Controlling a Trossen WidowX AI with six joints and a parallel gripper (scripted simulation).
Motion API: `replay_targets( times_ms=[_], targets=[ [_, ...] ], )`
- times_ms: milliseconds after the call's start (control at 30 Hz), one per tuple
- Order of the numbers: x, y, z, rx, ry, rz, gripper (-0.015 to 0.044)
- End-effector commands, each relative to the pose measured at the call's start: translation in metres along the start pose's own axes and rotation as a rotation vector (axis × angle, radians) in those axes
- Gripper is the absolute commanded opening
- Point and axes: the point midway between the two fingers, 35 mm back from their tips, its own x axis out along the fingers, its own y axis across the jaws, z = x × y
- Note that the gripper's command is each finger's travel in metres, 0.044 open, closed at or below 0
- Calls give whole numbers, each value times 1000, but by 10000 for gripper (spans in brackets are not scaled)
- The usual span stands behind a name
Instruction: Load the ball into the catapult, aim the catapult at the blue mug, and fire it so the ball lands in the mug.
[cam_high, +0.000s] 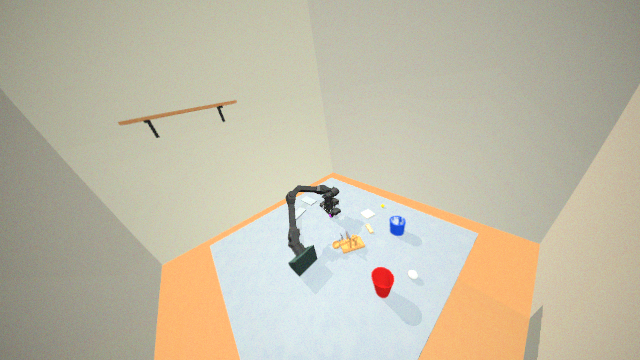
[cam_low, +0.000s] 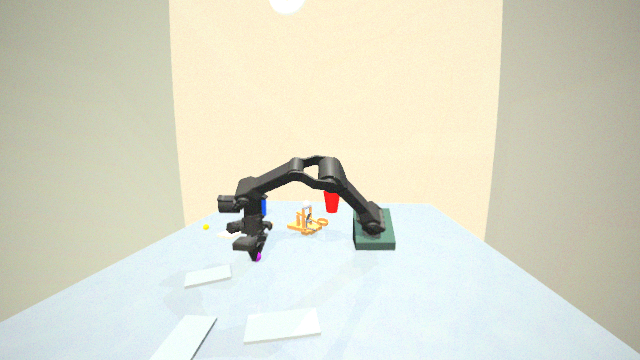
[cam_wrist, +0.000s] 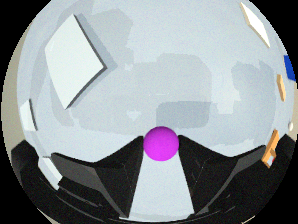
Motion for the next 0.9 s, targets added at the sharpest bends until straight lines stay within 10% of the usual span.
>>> replay_targets(
  times_ms=[0,167,867],
  targets=[
    [1,0,0,4,1,4,109],
    [-6,1,1,13,2,2,0],
    [-108,-2,10,114,-9,10,0]
  ],
)
